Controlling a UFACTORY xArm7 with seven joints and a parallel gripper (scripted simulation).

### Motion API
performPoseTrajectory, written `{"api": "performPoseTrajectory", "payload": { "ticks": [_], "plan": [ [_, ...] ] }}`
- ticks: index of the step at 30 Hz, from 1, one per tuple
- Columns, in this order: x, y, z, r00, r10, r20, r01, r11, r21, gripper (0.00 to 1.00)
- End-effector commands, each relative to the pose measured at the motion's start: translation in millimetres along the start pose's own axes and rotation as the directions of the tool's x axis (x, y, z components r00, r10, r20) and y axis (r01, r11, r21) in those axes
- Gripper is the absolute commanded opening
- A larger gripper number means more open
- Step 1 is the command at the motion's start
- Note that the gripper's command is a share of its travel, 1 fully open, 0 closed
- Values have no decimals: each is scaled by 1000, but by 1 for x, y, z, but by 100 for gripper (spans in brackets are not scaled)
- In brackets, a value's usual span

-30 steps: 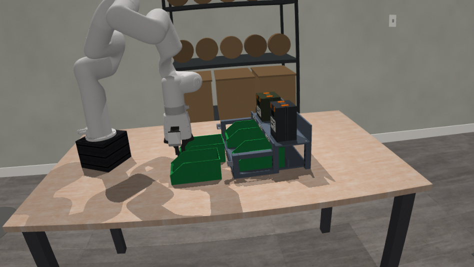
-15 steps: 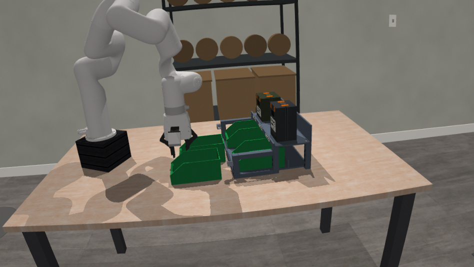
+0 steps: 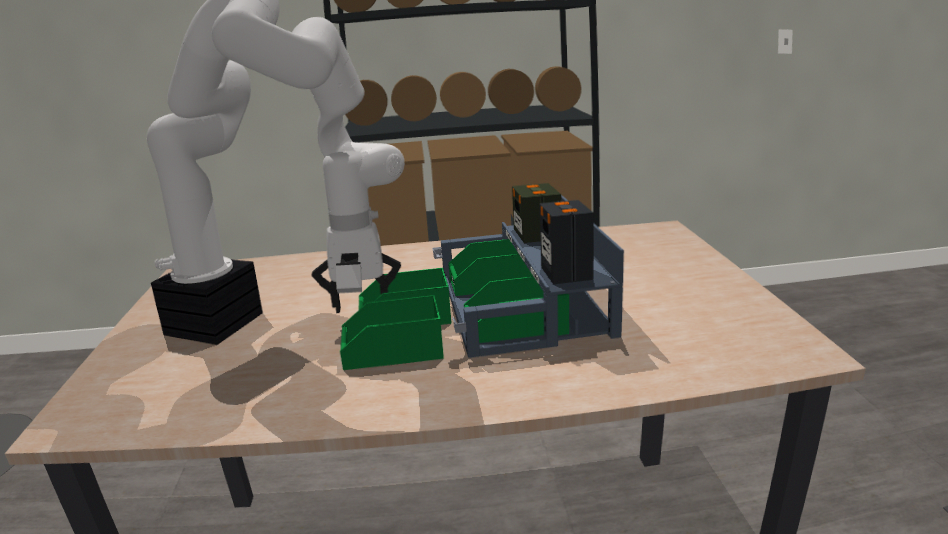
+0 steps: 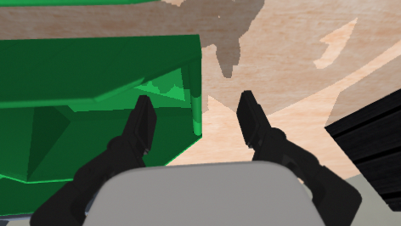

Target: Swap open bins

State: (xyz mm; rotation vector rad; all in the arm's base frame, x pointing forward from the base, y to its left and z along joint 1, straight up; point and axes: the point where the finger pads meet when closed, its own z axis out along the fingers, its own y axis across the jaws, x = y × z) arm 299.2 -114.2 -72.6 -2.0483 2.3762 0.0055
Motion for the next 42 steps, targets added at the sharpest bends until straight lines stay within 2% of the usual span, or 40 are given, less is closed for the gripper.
{"api": "performPoseTrajectory", "payload": {
  "ticks": [1, 30, 42],
  "plan": [
    [0, -1, -1, 1000, 0, -1, 0, 1000, 2, 95],
    [0, -1, -1, 1000, 0, -1, 0, 1000, 2, 95],
    [0, -1, -9, 1000, 0, -1, 0, 1000, 2, 95]
  ]
}}
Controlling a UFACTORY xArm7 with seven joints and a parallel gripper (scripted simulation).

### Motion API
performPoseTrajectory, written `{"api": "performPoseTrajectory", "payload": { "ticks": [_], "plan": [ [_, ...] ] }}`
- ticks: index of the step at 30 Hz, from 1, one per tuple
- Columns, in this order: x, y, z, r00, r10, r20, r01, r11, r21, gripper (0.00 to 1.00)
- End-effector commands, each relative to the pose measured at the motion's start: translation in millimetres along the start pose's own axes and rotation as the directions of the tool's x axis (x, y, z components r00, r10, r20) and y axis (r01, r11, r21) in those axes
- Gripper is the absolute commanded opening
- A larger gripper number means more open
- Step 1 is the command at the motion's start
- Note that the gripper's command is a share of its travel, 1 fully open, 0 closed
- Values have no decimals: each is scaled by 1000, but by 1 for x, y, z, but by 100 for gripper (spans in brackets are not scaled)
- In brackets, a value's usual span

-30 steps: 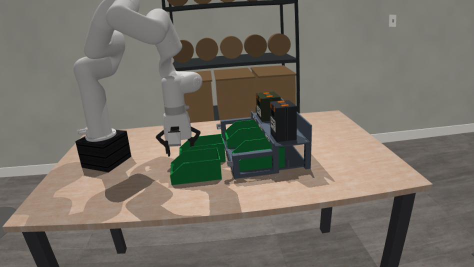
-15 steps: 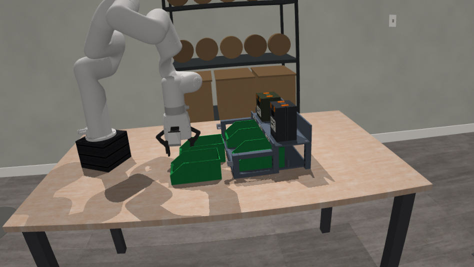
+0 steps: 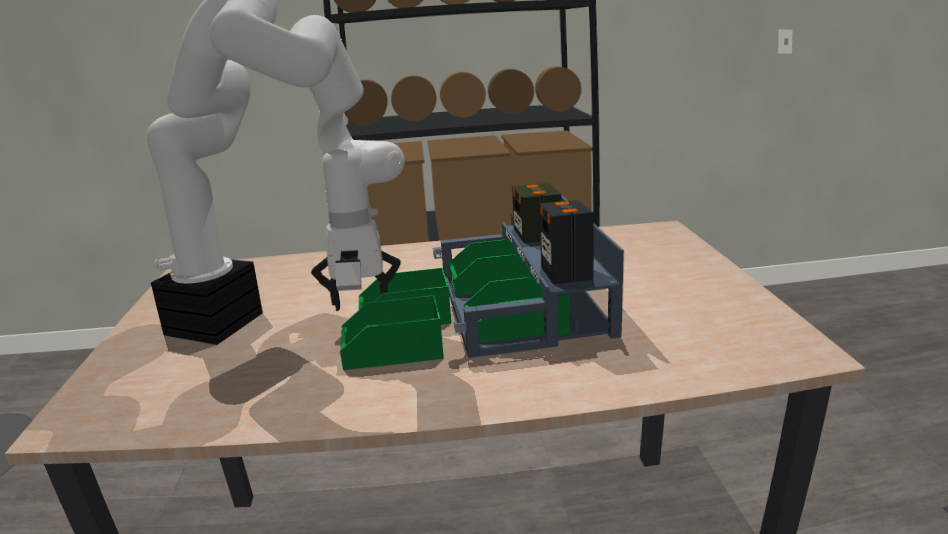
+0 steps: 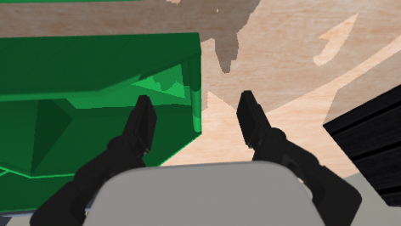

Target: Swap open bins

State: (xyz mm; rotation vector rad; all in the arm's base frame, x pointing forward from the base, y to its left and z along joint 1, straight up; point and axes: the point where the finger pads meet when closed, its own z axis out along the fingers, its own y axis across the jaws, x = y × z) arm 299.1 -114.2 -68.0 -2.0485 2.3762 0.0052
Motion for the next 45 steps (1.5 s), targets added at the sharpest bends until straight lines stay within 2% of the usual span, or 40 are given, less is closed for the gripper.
{"api": "performPoseTrajectory", "payload": {
  "ticks": [1, 10, 25, 45],
  "plan": [
    [0, -1, -6, 1000, 0, -1, 0, 1000, 2, 95],
    [0, -1, -19, 1000, 0, -1, 0, 1000, 2, 95],
    [0, -1, -54, 1000, 0, -1, 0, 1000, 2, 95],
    [0, -1, -75, 1000, 0, -1, 0, 1000, 2, 95]
  ]
}}
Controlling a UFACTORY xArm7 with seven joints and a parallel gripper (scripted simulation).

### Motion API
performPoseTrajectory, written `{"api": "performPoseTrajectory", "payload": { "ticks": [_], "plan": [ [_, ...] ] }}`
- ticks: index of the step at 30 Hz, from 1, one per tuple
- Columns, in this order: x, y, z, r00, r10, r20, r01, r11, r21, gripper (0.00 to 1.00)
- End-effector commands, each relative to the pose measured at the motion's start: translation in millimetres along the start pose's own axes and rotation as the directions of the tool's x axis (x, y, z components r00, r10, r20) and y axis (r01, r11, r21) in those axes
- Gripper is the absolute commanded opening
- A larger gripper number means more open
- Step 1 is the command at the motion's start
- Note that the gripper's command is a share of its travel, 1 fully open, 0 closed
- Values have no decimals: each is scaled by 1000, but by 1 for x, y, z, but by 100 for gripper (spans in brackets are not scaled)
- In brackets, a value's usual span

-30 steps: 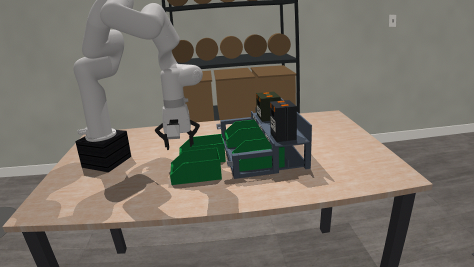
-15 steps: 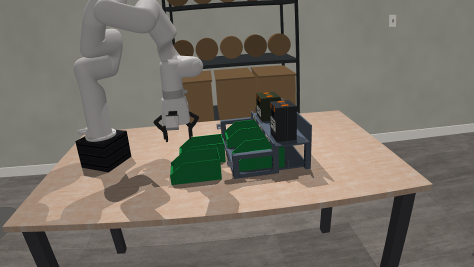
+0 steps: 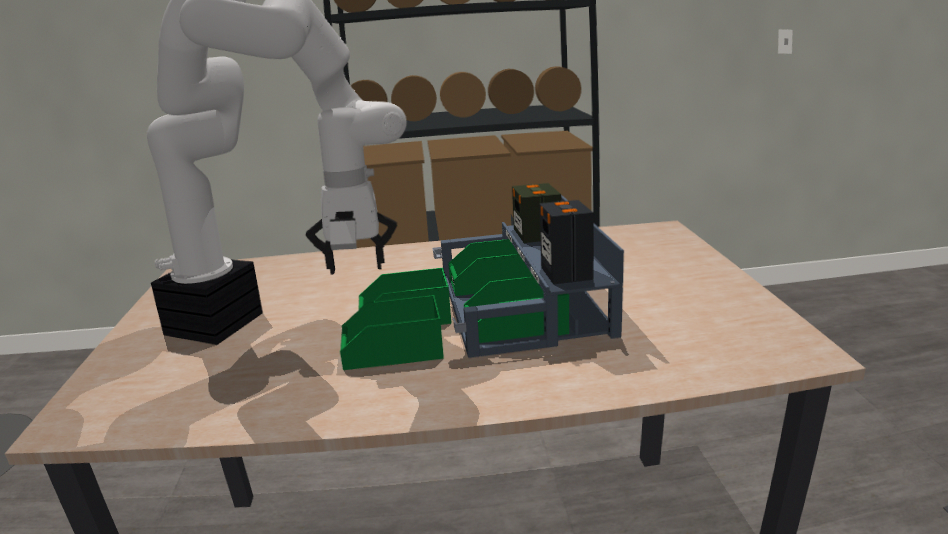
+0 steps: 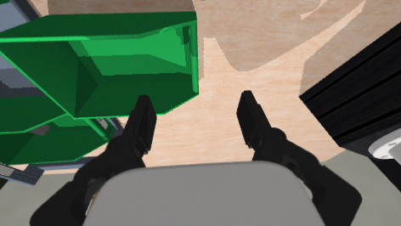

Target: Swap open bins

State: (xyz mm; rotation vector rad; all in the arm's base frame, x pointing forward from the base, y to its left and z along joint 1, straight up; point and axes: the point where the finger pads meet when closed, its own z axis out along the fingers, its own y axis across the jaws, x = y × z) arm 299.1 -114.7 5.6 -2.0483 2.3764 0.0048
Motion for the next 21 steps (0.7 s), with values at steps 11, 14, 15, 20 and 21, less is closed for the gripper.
{"api": "performPoseTrajectory", "payload": {
  "ticks": [11, 14, 15, 20, 21],
  "plan": [
    [0, -1, -2, 1000, 0, -1, 0, 1000, 2, 0],
    [0, -1, -2, 1000, 0, -1, 0, 1000, 2, 0],
    [0, -1, -2, 1000, 0, -1, 0, 1000, 2, 0],
    [0, -1, -2, 1000, 0, -1, 0, 1000, 2, 0],
    [0, -1, -2, 1000, 0, -1, 0, 1000, 2, 0]
  ]
}}
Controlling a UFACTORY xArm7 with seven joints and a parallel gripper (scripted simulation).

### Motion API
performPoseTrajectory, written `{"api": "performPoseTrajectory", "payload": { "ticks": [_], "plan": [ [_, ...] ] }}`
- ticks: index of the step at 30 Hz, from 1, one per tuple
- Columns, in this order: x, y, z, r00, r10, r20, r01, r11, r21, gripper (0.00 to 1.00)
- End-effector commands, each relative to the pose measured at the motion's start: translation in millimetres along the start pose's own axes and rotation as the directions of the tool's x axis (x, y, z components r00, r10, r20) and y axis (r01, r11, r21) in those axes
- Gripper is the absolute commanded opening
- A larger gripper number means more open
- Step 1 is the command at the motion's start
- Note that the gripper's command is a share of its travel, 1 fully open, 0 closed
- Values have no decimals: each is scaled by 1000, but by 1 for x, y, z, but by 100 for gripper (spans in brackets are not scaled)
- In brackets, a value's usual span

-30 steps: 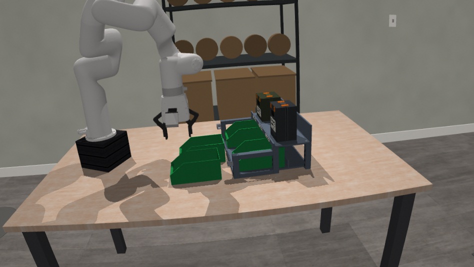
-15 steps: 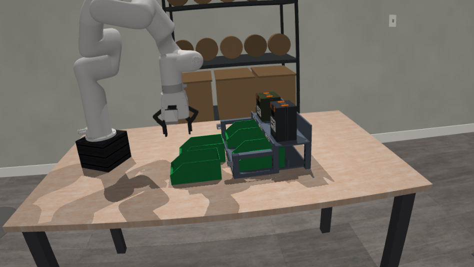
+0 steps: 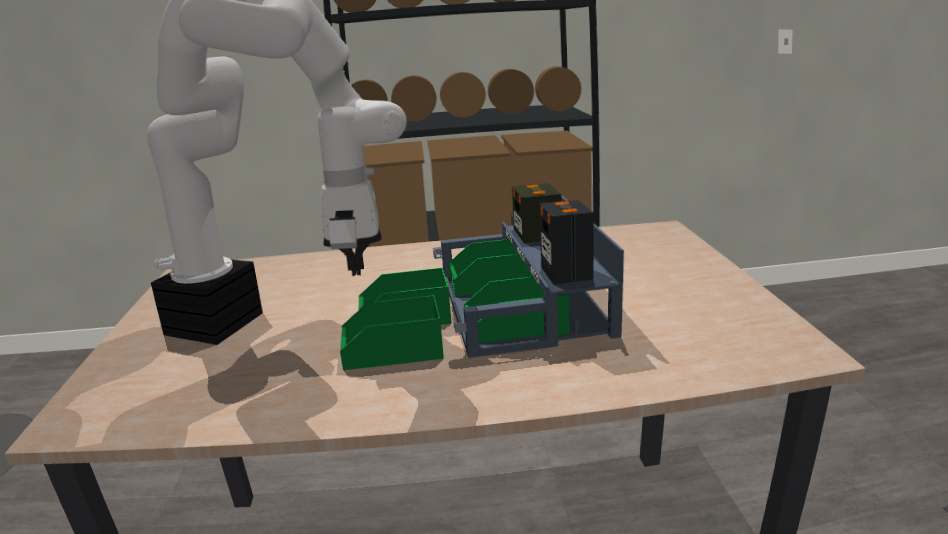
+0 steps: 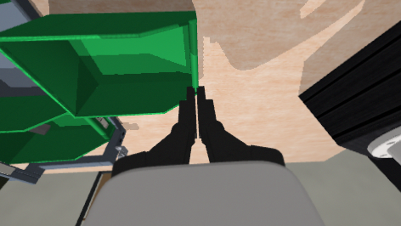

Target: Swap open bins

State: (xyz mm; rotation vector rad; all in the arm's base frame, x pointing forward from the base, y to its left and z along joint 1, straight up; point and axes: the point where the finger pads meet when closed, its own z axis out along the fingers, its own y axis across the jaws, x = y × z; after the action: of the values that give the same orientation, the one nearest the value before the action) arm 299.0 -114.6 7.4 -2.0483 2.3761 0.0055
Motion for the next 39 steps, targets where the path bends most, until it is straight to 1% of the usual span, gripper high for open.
{"api": "performPoseTrajectory", "payload": {
  "ticks": [1, 20, 23, 25, 27, 29, 31, 33, 35, 39],
  "plan": [
    [0, -1, -1, 1000, 0, -1, 0, 1000, 2, 0],
    [0, -1, -1, 1000, -1, -1, 1, 1000, 2, 0],
    [-2, -4, -2, 998, -58, 1, 58, 998, 1, 0],
    [-5, -10, -5, 986, -166, 4, 166, 986, 0, 0],
    [-10, -19, -9, 943, -332, 8, 332, 943, 0, 0],
    [-10, -19, -9, 943, -332, 8, 332, 943, 0, 0],
    [-17, -30, -15, 867, -499, 9, 499, 867, 1, 0],
    [-25, -43, -23, 817, -577, 0, 577, 817, 4, 0],
    [-32, -55, -31, 753, -658, -9, 658, 753, 6, 0],
    [-44, -76, -46, 597, -802, -30, 802, 597, 9, 0]
  ]
}}
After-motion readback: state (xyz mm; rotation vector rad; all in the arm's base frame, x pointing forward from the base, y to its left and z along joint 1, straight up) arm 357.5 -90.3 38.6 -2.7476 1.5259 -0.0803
